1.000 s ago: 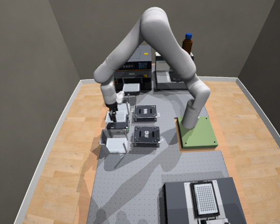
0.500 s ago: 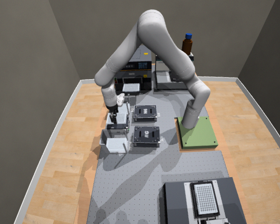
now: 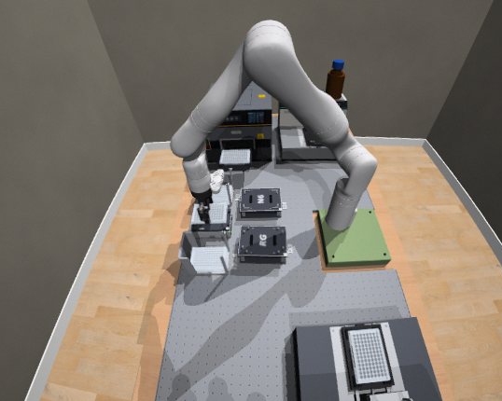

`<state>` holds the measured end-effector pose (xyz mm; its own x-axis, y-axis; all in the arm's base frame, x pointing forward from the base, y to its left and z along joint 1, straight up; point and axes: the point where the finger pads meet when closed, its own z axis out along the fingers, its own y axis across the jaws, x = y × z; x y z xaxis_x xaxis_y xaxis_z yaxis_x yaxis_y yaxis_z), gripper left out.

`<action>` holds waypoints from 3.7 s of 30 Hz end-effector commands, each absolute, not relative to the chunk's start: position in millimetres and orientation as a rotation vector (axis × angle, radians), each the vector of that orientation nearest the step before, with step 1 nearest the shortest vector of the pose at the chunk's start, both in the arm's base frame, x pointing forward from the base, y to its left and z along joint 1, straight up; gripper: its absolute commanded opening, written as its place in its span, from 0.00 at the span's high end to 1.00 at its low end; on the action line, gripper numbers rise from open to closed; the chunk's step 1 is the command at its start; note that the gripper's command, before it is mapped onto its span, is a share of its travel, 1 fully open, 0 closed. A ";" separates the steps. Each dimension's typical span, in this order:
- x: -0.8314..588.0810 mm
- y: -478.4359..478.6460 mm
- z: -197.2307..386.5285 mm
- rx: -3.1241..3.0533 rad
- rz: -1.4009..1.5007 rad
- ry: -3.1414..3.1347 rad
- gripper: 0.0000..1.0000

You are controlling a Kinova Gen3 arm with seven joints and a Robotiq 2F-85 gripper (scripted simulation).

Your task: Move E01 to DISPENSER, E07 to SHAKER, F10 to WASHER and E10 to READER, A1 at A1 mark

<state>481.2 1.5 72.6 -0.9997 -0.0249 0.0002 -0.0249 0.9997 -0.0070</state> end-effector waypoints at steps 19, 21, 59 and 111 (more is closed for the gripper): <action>481.8 1.4 62.9 0.039 0.011 -3.143 0.06; 481.8 1.4 60.2 0.039 0.011 -3.143 0.06; 481.7 1.4 55.5 0.039 0.011 -3.143 0.06; 481.8 1.3 44.5 0.039 0.011 -3.143 0.00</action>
<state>481.2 1.3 43.8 -0.9997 -0.0249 0.0002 -0.0249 0.9997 -0.0070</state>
